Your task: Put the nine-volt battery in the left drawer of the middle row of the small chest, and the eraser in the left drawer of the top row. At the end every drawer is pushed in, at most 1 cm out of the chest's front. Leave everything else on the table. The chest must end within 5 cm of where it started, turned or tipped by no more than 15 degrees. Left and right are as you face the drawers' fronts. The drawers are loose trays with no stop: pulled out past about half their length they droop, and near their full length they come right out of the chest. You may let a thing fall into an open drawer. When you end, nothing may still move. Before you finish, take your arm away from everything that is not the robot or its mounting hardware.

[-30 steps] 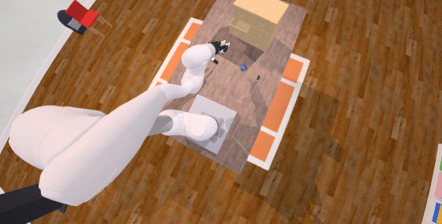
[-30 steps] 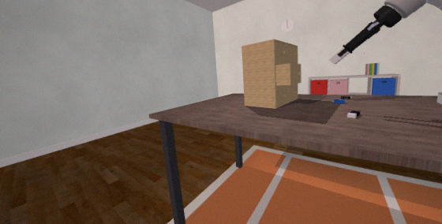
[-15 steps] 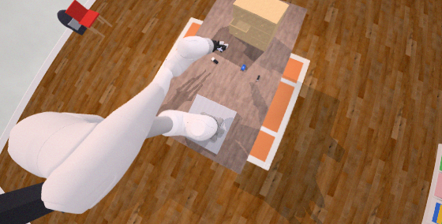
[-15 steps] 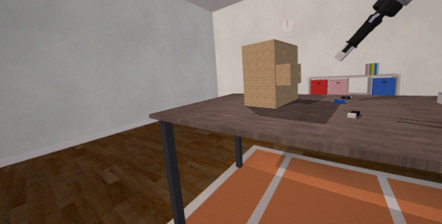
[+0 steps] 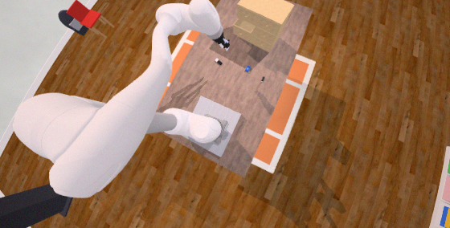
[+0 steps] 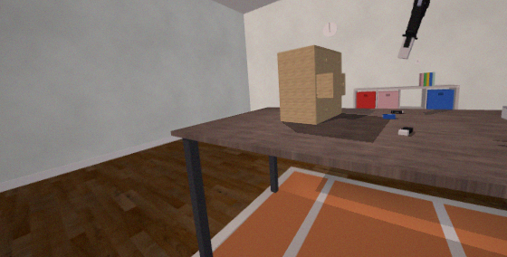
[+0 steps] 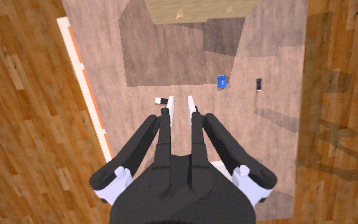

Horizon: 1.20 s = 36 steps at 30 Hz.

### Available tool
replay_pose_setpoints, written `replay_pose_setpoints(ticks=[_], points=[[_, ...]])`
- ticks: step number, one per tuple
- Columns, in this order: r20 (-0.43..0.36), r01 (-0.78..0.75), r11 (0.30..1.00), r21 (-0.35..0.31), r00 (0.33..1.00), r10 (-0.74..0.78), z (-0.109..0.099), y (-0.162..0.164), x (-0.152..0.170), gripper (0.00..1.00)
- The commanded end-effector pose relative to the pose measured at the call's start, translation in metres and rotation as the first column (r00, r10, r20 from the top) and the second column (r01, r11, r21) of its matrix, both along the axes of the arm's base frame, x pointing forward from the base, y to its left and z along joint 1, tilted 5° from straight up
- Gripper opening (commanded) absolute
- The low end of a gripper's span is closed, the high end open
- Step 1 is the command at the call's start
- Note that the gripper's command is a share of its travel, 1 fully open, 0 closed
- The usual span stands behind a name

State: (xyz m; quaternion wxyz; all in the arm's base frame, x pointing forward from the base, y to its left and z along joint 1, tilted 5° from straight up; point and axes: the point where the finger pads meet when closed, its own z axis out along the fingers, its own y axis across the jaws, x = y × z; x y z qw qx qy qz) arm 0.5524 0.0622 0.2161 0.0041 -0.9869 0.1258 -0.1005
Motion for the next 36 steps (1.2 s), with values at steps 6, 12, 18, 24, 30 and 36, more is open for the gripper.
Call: replay_pose_setpoints(ticks=[6,12,18,24,30,36], points=[[-0.171,-0.005,0.999,0.047,0.985,0.013,0.012,-0.001,-0.012,0.20],[-0.223,-0.004,0.998,0.061,0.975,0.017,0.017,0.000,-0.016,0.20],[-0.250,-0.003,0.998,0.068,0.968,0.020,0.019,0.000,-0.018,0.20],[-0.259,-0.003,0.998,0.070,0.966,0.021,0.020,0.000,-0.019,0.20],[-0.259,-0.003,0.998,0.070,0.966,0.021,0.020,0.000,-0.019,0.20],[-0.259,-0.003,0.998,0.070,0.966,0.021,0.020,0.000,-0.019,0.20]])
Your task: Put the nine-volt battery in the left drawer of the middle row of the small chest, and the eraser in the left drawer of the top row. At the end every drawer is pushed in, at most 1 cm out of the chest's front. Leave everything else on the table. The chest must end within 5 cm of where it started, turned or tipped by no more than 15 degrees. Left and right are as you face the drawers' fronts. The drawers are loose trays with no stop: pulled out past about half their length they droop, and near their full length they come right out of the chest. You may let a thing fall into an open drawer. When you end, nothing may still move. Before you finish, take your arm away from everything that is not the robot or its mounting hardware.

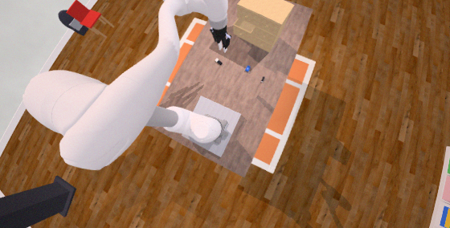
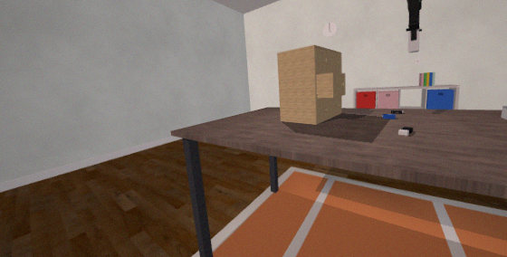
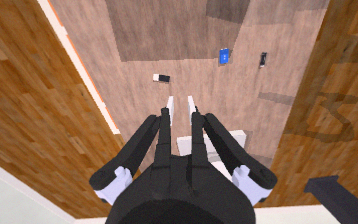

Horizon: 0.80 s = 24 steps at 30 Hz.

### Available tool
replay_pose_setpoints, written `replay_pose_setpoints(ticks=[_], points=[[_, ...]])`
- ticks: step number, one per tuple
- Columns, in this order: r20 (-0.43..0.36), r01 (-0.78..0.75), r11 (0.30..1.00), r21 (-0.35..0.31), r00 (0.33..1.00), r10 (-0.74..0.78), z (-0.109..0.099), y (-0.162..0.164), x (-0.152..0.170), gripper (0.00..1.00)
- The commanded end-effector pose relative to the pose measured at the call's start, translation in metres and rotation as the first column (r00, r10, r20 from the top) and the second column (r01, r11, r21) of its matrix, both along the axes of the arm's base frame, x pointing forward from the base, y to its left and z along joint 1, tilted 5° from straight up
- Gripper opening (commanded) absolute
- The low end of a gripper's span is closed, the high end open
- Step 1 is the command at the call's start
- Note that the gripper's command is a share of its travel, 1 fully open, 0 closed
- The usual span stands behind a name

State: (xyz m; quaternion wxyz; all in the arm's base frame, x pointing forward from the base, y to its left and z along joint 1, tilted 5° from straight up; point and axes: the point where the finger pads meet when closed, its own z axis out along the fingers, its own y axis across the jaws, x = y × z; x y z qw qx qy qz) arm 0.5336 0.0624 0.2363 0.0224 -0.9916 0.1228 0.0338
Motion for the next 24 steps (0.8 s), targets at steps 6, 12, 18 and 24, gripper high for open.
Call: replay_pose_setpoints(ticks=[6,12,18,24], points=[[0.003,-0.043,0.999,0.002,0.999,0.043,-0.062,-0.053,0.021,0.20],[0.006,-0.093,0.996,0.005,0.996,0.093,-0.133,-0.116,0.030,0.20],[0.007,-0.130,0.991,0.008,0.991,0.130,-0.183,-0.161,0.027,0.20],[0.008,-0.138,0.990,0.008,0.990,0.138,-0.194,-0.171,0.026,0.26]])
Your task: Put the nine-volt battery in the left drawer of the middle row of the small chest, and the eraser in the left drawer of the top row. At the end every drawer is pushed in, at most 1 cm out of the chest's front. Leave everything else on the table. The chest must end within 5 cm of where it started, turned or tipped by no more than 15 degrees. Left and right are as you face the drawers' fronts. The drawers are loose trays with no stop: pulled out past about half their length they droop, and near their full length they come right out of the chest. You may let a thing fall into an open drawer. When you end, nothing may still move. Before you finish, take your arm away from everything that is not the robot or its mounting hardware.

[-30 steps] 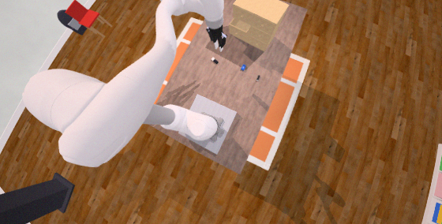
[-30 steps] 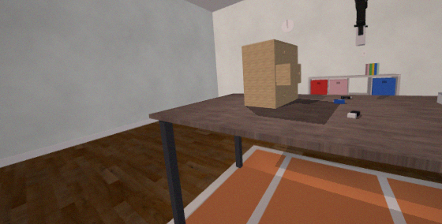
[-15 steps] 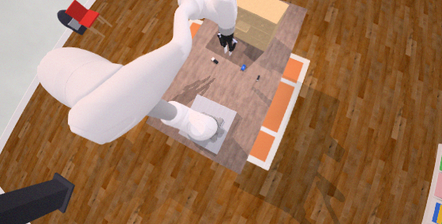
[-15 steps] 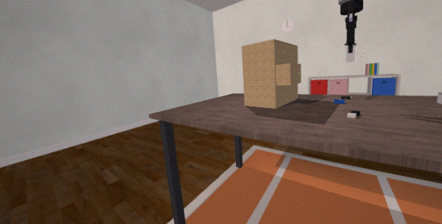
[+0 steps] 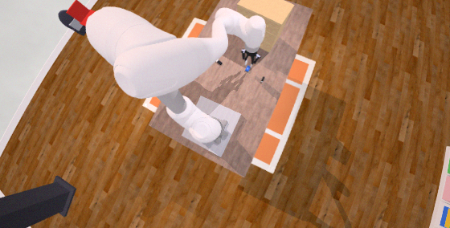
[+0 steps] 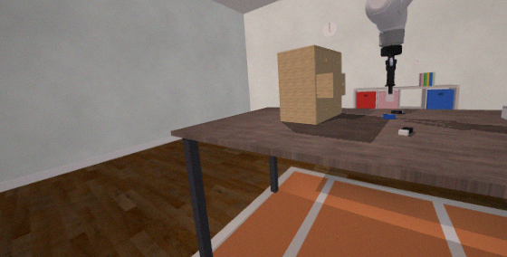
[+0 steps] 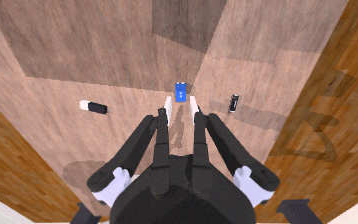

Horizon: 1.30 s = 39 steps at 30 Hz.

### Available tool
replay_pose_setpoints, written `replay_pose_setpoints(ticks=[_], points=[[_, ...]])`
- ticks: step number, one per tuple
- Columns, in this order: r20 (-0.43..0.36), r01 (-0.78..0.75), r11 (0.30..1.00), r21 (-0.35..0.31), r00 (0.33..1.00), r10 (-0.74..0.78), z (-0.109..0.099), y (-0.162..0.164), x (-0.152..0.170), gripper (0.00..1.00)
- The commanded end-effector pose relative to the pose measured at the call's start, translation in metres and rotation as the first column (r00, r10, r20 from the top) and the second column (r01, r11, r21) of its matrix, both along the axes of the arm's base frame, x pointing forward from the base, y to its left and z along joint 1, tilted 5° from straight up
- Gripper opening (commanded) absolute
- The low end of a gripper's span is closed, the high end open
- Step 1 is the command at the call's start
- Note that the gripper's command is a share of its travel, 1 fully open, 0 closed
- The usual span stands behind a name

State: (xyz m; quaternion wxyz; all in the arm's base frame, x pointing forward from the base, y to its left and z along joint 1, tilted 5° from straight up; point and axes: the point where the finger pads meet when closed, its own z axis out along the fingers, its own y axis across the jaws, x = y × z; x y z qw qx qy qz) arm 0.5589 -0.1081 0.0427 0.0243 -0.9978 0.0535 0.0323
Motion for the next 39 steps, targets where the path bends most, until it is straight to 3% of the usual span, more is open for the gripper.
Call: replay_pose_setpoints(ticks=[1,24,39], points=[[0.000,0.000,1.000,0.001,1.000,0.000,0.000,-0.001,0.000,0.26],[0.000,0.000,1.000,0.001,1.000,0.000,-0.002,0.000,0.000,0.26],[0.000,0.000,1.000,0.001,1.000,0.000,-0.030,0.001,-0.001,0.26]])
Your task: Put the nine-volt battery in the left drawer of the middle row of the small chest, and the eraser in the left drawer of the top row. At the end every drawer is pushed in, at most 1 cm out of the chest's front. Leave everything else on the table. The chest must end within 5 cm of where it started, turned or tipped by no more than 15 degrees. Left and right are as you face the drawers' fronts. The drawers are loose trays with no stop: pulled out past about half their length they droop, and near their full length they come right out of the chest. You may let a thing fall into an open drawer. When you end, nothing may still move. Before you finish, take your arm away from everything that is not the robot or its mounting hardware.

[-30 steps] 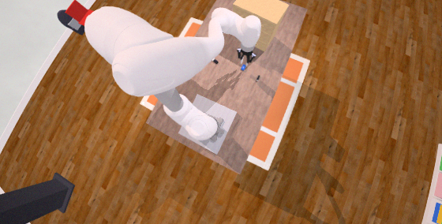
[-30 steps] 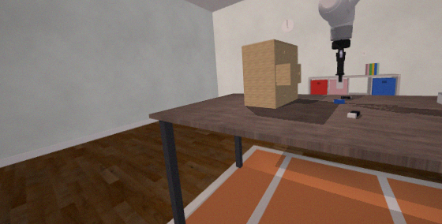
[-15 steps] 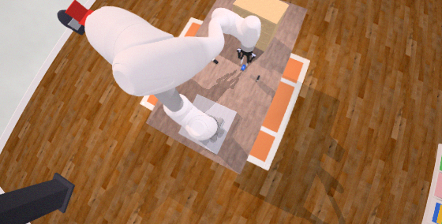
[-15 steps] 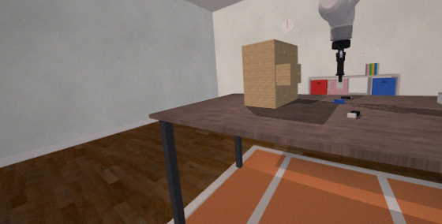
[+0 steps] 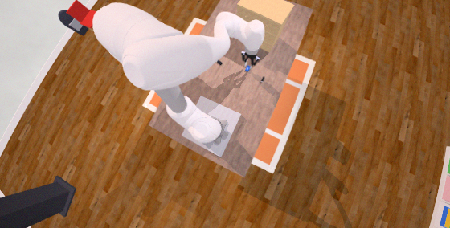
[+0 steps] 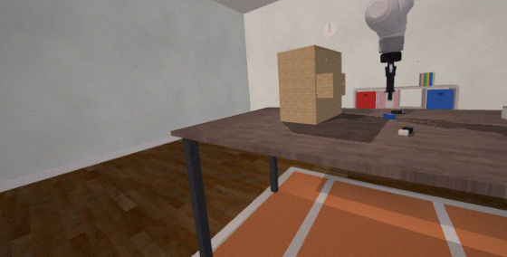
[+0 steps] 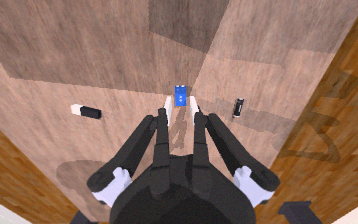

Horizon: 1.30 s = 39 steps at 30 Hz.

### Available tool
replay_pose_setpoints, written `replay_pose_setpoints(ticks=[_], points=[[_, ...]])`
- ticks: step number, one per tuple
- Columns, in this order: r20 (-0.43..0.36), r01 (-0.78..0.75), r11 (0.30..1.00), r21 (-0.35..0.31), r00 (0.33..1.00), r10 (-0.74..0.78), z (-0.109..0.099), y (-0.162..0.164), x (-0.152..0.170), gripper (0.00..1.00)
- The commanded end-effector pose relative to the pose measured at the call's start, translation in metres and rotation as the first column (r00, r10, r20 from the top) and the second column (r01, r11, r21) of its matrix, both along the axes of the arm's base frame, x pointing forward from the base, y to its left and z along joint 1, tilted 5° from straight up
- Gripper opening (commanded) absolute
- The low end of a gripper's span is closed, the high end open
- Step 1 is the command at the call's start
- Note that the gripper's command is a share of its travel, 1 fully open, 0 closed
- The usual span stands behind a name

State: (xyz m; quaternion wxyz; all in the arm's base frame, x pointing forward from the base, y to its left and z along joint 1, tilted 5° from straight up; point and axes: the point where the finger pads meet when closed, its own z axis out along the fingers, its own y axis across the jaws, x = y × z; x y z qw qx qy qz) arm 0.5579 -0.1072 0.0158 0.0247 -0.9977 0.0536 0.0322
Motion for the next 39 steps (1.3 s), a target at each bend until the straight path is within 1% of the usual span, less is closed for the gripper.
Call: replay_pose_setpoints(ticks=[1,7,12,39], points=[[0.000,0.000,1.000,0.000,1.000,0.000,-0.005,0.000,0.000,0.26],[0.000,0.000,1.000,0.000,1.000,0.000,-0.018,0.001,-0.001,0.26],[0.000,0.000,1.000,0.000,1.000,0.000,-0.024,0.001,-0.001,0.26],[0.000,0.000,1.000,0.000,1.000,0.000,-0.025,0.001,-0.001,0.26]])
